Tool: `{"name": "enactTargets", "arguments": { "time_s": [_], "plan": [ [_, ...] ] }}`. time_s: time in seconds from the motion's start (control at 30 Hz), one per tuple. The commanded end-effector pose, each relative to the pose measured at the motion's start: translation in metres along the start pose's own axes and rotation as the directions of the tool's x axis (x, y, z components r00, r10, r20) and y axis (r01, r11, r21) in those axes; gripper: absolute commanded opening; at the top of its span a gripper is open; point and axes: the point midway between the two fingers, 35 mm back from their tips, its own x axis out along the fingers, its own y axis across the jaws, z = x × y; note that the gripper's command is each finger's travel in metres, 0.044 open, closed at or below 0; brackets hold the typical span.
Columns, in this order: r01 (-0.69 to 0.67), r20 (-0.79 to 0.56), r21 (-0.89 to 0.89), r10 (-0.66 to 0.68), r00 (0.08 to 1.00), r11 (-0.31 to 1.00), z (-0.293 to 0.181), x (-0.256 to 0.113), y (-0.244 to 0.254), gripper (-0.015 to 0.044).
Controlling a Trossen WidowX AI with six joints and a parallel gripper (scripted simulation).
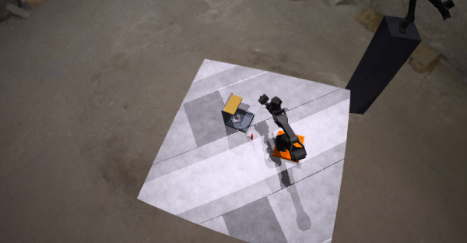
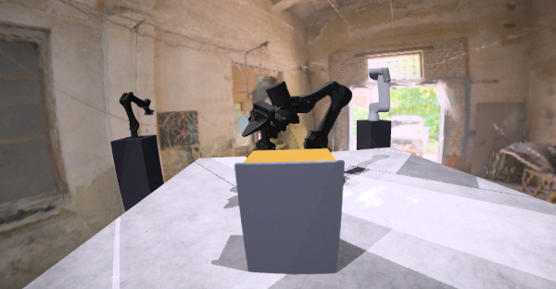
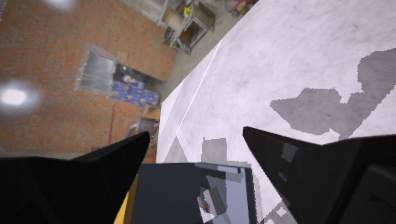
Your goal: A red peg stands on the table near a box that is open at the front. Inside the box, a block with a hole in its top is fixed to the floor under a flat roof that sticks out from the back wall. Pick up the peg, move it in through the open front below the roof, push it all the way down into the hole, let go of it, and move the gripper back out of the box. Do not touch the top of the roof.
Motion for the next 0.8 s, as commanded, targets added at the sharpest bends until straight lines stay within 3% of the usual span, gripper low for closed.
{"name": "enactTargets", "arguments": {
  "time_s": [0.0,0.33,0.77],
  "plan": [
    [0.009,-0.078,0.112,0.0,0.997,0.994,-0.019,-0.001,0.001,0.044],
    [0.1,-0.251,0.355,-0.009,0.968,0.93,-0.061,-0.006,0.001,0.044],
    [0.329,-0.461,0.575,-0.036,0.887,0.749,-0.113,-0.023,-0.002,0.044]
  ]
}}
